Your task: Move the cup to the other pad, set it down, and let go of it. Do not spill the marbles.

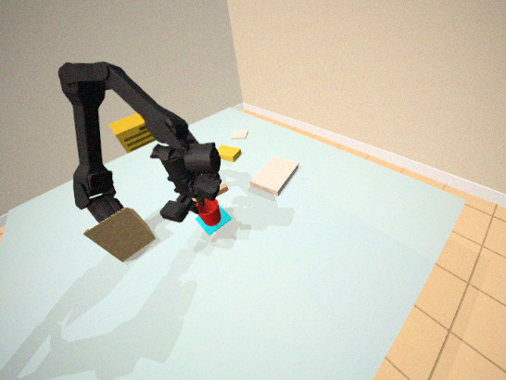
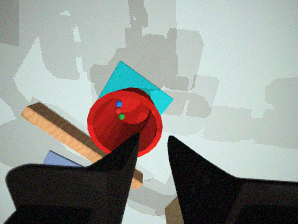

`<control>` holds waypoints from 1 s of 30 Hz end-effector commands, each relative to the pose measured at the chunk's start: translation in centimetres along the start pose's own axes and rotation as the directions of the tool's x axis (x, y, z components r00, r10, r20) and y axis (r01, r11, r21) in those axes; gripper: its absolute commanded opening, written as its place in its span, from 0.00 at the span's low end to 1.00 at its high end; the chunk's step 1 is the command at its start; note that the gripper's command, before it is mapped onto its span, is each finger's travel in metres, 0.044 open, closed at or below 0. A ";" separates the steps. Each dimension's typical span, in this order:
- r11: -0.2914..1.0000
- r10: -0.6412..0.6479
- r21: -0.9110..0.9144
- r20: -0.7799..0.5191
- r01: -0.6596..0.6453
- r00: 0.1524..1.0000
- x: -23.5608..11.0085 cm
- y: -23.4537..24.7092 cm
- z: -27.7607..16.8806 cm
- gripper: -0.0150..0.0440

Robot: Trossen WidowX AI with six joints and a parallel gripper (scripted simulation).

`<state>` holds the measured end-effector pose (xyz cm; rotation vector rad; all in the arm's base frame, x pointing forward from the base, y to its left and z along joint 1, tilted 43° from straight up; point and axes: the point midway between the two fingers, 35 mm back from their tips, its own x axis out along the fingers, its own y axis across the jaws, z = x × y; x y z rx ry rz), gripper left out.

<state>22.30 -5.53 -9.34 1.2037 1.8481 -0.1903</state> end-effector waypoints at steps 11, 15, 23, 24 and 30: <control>1.000 0.001 0.000 0.001 -0.001 1.000 -0.5 0.0 -0.1 0.83; 1.000 0.000 0.000 0.002 0.000 1.000 -1.2 0.0 0.0 1.00; 1.000 -0.002 -0.002 0.006 0.002 1.000 -4.7 0.0 0.0 1.00; 1.000 -0.002 -0.003 0.006 0.002 1.000 -5.2 0.0 0.0 1.00; 1.000 -0.003 -0.004 0.007 0.003 1.000 -6.9 0.1 -0.1 1.00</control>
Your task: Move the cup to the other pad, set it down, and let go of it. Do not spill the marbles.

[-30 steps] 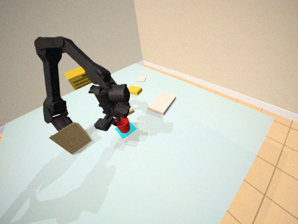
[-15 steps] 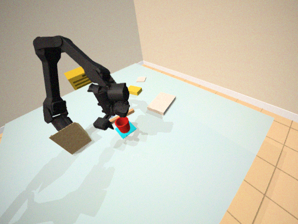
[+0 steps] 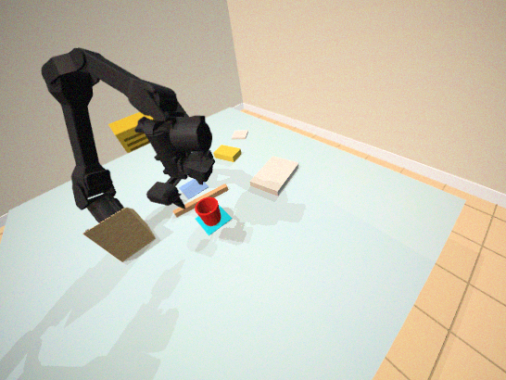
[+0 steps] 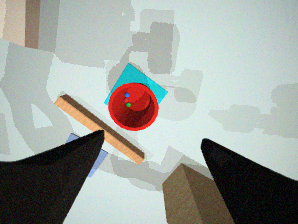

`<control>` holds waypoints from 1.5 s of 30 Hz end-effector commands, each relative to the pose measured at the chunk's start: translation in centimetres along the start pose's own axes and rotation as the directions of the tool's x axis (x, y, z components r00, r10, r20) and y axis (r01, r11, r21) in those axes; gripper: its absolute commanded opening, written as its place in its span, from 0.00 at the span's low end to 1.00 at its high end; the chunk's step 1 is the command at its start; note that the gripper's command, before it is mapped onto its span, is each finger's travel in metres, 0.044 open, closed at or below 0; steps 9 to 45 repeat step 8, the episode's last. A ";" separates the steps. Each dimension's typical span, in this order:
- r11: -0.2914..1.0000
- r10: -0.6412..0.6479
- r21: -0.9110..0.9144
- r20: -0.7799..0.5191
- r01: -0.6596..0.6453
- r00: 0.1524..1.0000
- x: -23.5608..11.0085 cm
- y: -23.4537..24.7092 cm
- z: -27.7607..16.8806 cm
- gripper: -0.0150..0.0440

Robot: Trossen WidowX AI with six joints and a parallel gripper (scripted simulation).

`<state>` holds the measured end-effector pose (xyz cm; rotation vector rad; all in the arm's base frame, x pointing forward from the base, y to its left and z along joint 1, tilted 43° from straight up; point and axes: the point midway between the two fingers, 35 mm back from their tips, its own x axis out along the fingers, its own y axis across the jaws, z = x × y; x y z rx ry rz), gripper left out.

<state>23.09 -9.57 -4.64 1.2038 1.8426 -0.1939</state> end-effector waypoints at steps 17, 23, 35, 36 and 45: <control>1.000 0.000 0.000 0.001 0.000 1.000 -0.2 0.0 0.0 1.00; 1.000 0.000 0.000 0.001 0.000 1.000 -0.2 0.0 0.0 1.00; 1.000 0.000 0.000 0.001 0.000 1.000 -0.2 0.0 0.0 1.00; 1.000 0.000 0.000 0.001 0.000 1.000 -0.2 0.0 0.0 1.00; 1.000 0.000 0.000 0.001 0.000 1.000 -0.2 0.0 0.0 1.00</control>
